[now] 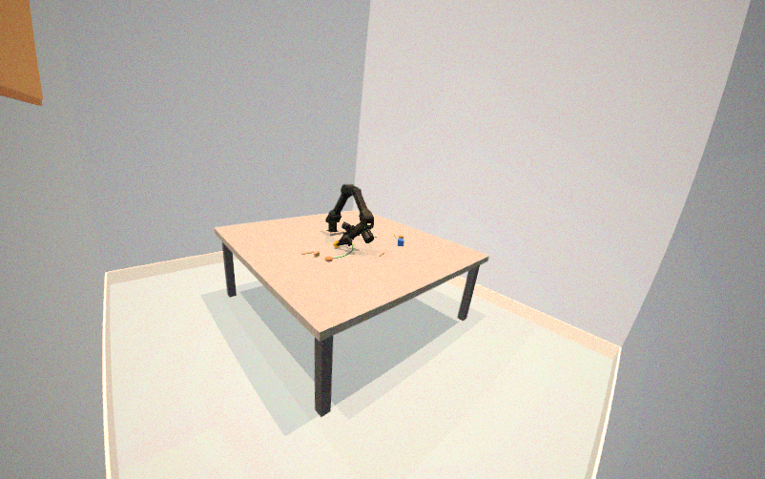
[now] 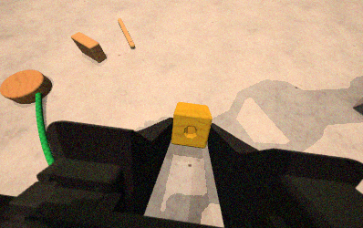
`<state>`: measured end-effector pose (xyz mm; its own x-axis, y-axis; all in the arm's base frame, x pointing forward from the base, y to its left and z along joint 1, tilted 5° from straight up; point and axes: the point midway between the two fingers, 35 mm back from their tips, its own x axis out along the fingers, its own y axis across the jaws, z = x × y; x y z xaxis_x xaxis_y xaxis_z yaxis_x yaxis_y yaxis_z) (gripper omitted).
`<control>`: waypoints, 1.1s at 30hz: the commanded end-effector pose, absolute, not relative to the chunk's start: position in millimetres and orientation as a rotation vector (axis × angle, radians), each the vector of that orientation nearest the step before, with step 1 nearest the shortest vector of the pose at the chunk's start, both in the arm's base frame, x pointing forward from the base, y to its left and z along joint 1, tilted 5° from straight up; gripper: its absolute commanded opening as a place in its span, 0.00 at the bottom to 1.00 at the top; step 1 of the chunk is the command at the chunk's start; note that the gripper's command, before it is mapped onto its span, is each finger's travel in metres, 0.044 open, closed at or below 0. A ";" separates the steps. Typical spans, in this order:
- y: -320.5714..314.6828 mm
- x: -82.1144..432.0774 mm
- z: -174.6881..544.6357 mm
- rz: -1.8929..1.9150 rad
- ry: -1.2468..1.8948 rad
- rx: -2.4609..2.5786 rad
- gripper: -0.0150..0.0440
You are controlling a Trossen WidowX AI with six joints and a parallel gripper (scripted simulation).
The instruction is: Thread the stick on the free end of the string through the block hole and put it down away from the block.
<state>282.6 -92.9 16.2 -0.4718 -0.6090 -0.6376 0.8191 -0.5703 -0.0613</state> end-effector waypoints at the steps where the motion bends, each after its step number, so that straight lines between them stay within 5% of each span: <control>1: -90.8 285.0 14.1 -2.105 0.420 0.658 0.25; 10: -92.7 282.9 15.5 -2.101 0.442 0.697 0.65; 25: -92.7 282.9 15.5 -2.101 0.442 0.697 0.66; 33: -95.3 278.1 20.1 -1.824 1.047 0.534 1.00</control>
<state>279.4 -93.9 15.6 -0.4838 -0.5628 -0.6702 0.8698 -0.3938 -0.2973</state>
